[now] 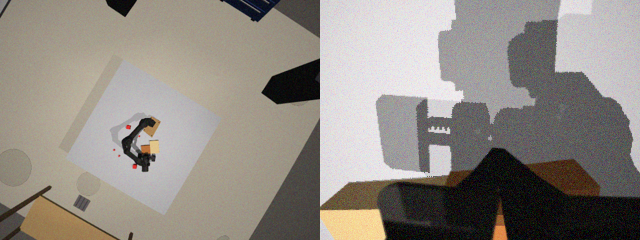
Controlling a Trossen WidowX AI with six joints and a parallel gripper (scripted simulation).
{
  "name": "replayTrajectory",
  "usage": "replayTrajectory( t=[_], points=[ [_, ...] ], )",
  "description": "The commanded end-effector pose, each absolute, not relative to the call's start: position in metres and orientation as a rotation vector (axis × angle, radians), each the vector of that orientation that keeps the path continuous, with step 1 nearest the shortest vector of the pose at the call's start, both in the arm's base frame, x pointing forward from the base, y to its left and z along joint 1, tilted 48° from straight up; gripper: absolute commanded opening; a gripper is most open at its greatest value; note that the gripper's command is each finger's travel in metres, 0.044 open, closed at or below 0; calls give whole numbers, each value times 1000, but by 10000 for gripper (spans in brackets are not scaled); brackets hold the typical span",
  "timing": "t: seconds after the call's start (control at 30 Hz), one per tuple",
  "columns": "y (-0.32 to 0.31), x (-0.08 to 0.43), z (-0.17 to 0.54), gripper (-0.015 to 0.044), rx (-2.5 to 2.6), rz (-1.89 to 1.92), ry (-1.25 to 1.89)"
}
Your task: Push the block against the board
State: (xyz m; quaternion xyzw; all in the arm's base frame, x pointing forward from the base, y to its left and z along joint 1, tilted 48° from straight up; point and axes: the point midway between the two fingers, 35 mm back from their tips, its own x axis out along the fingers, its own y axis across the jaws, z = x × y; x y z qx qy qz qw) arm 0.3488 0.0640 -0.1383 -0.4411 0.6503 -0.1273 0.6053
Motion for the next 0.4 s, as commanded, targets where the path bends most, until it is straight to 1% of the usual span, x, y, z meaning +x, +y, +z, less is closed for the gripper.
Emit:
replayTrajectory(
  t=[0.0, 0.37],
  points=[
    [61, 343, -138, 0, -1027, -298, 1510],
    [63, 349, -139, 0, -1027, -298, 1510]
  ],
)
